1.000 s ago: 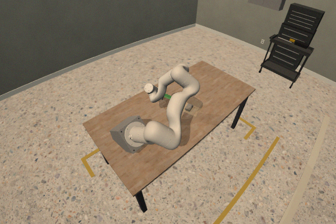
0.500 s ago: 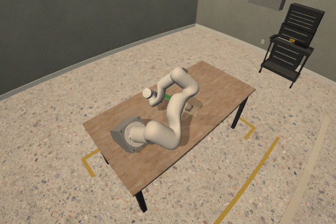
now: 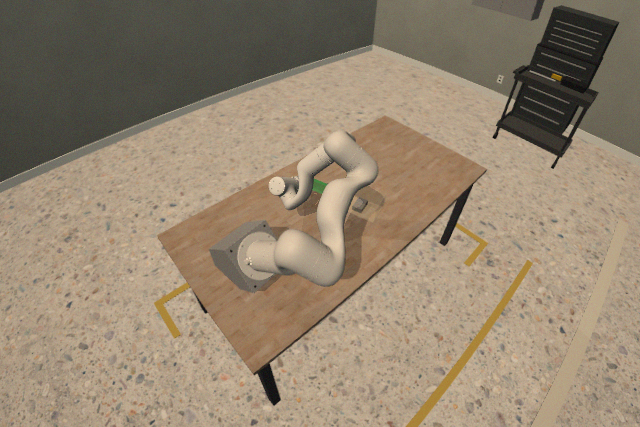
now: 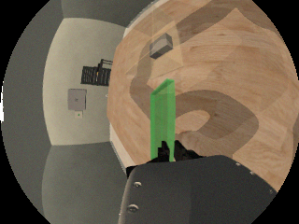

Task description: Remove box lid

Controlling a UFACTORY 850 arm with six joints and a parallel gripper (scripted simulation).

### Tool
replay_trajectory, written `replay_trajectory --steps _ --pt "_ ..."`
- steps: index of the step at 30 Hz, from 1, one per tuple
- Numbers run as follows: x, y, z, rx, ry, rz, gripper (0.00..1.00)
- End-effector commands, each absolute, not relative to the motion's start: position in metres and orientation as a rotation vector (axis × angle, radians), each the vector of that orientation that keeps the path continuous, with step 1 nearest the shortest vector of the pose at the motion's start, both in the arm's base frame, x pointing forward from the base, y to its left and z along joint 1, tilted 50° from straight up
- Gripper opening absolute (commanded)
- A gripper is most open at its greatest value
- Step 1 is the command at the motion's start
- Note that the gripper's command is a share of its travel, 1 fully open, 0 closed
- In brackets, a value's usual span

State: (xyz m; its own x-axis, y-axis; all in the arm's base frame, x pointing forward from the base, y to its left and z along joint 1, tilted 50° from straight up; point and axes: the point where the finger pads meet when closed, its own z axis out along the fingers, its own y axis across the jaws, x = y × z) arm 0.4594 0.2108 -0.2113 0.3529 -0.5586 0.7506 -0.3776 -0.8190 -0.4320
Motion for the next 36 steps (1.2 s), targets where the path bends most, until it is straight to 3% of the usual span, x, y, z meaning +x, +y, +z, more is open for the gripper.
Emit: replay_trajectory --steps 1,36 --pt "0.46 0.209 -0.213 -2.396 0.812 -1.464 0.0" --pt "0.455 0.181 -0.231 -2.251 0.636 -1.468 0.0"
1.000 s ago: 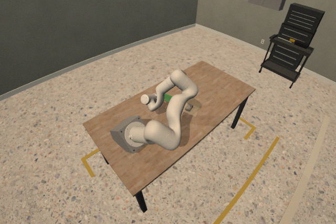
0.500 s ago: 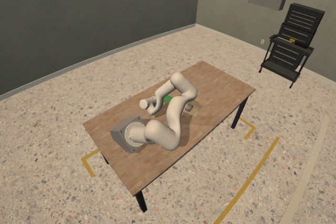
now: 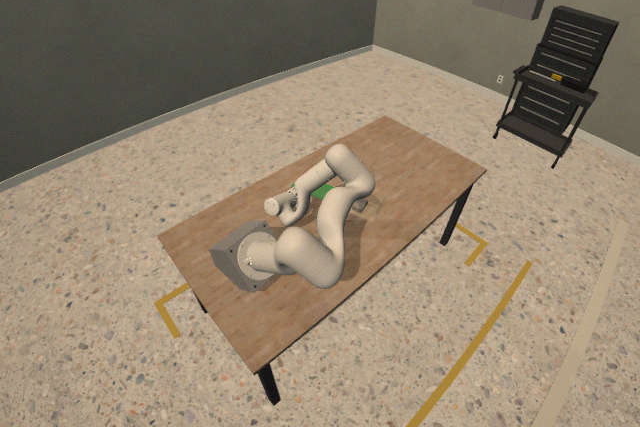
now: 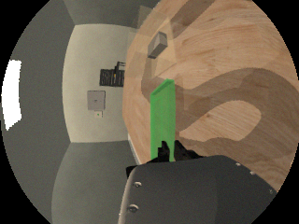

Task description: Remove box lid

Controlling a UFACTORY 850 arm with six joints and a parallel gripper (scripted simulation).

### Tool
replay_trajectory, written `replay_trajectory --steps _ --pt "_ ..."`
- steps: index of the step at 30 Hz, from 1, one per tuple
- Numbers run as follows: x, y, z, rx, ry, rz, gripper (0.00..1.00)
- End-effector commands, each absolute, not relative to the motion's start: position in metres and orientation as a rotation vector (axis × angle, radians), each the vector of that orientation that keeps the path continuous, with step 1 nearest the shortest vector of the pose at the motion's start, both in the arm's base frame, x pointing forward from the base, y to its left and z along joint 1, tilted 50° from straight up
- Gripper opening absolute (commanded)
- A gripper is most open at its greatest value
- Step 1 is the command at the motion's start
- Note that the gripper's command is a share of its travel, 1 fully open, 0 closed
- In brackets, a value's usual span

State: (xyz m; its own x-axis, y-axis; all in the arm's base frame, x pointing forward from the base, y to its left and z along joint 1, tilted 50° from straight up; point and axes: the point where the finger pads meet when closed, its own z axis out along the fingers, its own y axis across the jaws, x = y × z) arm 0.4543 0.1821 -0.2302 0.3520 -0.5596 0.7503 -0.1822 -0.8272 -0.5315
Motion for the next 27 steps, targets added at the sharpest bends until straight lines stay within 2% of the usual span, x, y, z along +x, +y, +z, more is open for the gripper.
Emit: replay_trajectory --steps 1,10,11,21,22,27 --pt "0.4548 0.1805 -0.2315 -2.25 0.635 -1.468 0.0" --pt "0.4548 0.1805 -0.2315 -2.25 0.635 -1.468 0.0" --pt "0.4548 0.1806 -0.2315 -2.25 0.635 -1.468 0.28" --pt "0.4551 0.1819 -0.2306 -2.25 0.636 -1.468 0.28" --pt "0.4551 0.1819 -0.2306 -2.25 0.636 -1.468 0.32" --pt "0.4553 0.183 -0.2299 -2.25 0.635 -1.468 0.32"
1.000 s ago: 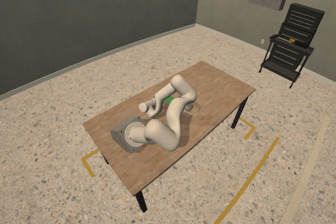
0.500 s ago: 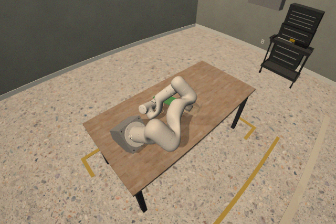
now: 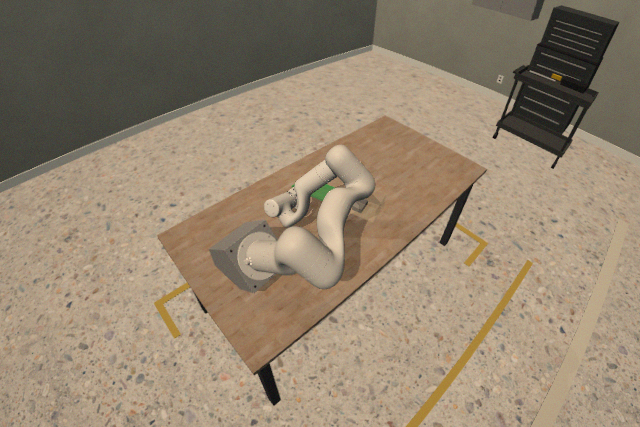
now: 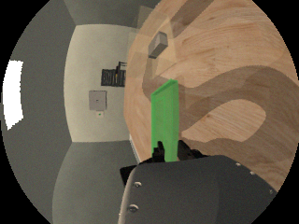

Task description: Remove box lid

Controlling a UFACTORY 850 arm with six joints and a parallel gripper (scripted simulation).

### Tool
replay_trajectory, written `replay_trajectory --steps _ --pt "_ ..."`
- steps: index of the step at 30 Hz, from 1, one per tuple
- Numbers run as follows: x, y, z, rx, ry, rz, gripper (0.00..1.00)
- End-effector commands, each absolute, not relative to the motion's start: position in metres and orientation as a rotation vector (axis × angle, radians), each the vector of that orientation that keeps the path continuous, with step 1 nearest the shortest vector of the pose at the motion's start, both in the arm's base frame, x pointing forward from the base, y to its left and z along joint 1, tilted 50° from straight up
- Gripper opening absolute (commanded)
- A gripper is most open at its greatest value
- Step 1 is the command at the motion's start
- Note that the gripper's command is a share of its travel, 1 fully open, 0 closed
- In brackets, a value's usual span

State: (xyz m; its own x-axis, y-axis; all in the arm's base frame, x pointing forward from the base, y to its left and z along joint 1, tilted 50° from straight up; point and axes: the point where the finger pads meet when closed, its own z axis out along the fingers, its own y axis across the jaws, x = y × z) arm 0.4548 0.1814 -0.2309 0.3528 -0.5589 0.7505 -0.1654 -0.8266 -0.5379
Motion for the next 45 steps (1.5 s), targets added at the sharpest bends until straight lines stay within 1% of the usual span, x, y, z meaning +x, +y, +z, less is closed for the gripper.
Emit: replay_trajectory --steps 1,3,4,14,15,25,26,34,35,45 --pt "0.4554 0.1832 -0.2298 -2.25 0.635 -1.468 0.32" --pt "0.4554 0.1833 -0.2297 -2.25 0.636 -1.468 0.32" --pt "0.4554 0.1833 -0.2297 -2.25 0.636 -1.468 0.36" --pt "0.4556 0.1847 -0.2288 -2.25 0.636 -1.468 0.36" --pt "0.4556 0.1847 -0.2288 -2.25 0.636 -1.468 0.4" --pt "0.4559 0.186 -0.2279 -2.25 0.636 -1.468 0.4" --pt "0.4559 0.1861 -0.2279 -2.25 0.636 -1.468 0.44" --pt "0.4562 0.1874 -0.227 -2.25 0.636 -1.468 0.44" --pt "0.4562 0.1874 -0.227 -2.25 0.636 -1.468 0.48" --pt "0.4565 0.1888 -0.2261 -2.25 0.636 -1.468 0.48"
